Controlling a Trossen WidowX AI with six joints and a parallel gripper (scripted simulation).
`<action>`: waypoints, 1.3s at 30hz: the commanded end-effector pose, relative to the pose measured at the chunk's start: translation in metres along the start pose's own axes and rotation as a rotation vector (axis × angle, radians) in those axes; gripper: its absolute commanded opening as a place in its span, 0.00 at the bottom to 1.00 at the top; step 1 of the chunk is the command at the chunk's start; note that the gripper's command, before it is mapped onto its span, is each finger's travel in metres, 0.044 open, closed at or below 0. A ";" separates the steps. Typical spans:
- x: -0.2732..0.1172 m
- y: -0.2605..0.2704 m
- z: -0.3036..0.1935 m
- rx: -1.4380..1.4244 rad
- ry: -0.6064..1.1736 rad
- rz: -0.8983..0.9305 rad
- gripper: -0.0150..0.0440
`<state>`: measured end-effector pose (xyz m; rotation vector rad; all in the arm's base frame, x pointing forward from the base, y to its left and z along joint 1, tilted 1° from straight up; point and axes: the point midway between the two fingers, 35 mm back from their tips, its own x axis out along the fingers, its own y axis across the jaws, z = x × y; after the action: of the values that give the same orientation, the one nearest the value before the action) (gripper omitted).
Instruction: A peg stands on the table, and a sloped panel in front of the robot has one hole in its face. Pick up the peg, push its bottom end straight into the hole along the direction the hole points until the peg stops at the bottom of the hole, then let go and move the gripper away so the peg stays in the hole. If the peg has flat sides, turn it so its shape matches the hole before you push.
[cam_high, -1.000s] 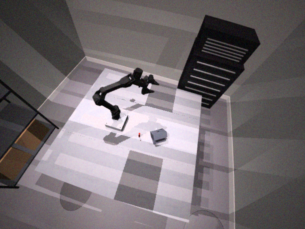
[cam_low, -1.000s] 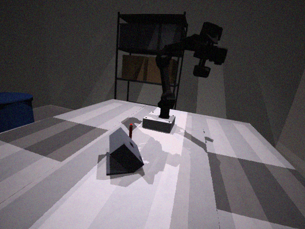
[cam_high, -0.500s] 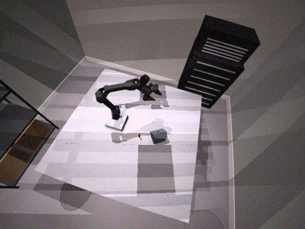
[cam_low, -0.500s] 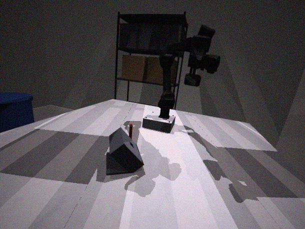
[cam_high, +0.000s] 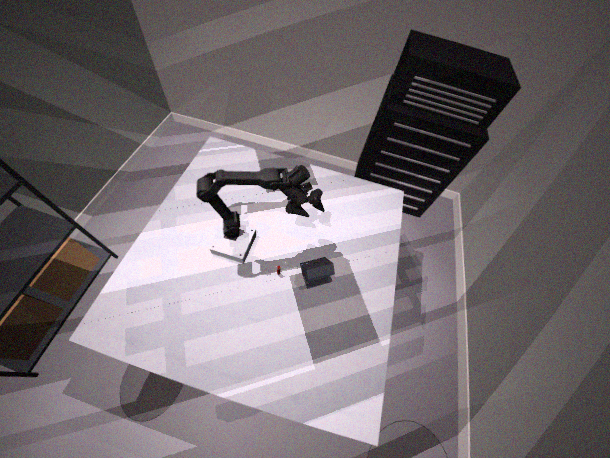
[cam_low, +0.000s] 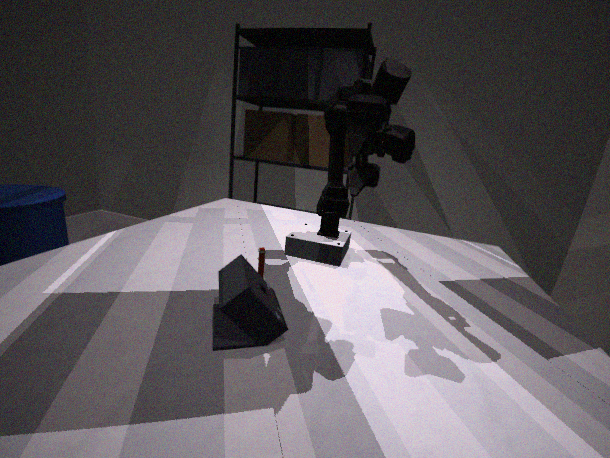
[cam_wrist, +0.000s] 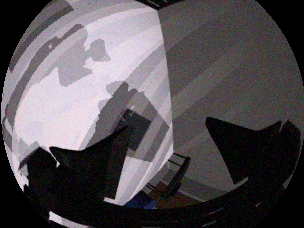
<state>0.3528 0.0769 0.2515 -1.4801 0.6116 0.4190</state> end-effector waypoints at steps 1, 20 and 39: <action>0.012 0.008 -0.013 0.030 0.029 0.054 1.00; 0.052 0.050 -0.081 0.219 0.169 0.299 1.00; 0.068 0.103 -0.147 0.476 0.295 0.544 1.00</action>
<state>0.3317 -0.0612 0.1385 -0.9660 1.2248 0.4328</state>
